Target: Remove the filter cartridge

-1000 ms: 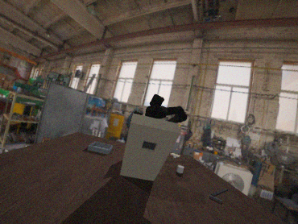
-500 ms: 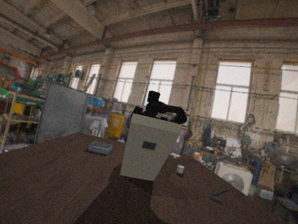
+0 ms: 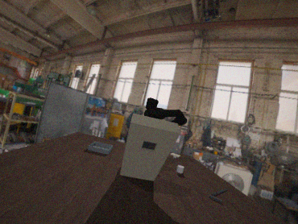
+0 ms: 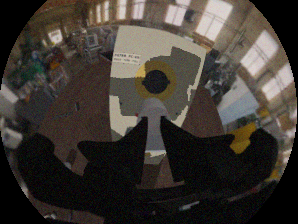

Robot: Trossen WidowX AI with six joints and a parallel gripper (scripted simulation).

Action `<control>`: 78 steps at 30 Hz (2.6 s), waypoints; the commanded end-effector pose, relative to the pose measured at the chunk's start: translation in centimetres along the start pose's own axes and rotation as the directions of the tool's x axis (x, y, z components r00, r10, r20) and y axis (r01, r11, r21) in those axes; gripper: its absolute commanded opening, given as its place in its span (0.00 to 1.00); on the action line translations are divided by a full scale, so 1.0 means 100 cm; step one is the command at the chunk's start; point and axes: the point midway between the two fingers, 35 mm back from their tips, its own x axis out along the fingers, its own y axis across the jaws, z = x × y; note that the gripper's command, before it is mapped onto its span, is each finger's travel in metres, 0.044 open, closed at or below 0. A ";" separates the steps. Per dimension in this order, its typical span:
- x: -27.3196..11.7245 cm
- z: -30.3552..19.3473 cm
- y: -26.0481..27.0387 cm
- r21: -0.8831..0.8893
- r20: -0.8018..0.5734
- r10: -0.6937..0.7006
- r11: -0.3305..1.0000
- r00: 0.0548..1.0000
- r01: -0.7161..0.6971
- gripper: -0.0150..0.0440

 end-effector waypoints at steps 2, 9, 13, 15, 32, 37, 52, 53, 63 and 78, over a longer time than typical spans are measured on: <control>0.001 -0.014 0.003 0.001 0.003 -0.005 1.000 1.000 0.005 0.25; 0.002 -0.023 0.005 0.002 0.000 0.002 1.000 1.000 -0.002 0.34; 0.002 -0.023 0.005 0.002 0.000 0.002 1.000 1.000 -0.002 0.41; 0.002 -0.023 0.005 0.002 0.000 0.002 1.000 1.000 -0.002 0.41; -0.006 0.047 -0.009 0.000 0.003 -0.005 1.000 1.000 0.005 0.41; -0.019 0.066 -0.014 -0.003 0.001 -0.009 1.000 1.000 0.009 0.59; -0.018 0.022 -0.007 0.140 -0.278 0.036 0.990 0.960 0.004 0.77; -0.014 0.005 -0.003 0.163 -0.333 0.051 0.987 0.942 0.004 0.77; -0.006 -0.020 0.005 0.193 -0.412 0.076 0.981 0.908 0.006 0.77; 0.017 -0.030 0.006 0.192 -0.413 0.074 0.981 0.908 0.007 0.77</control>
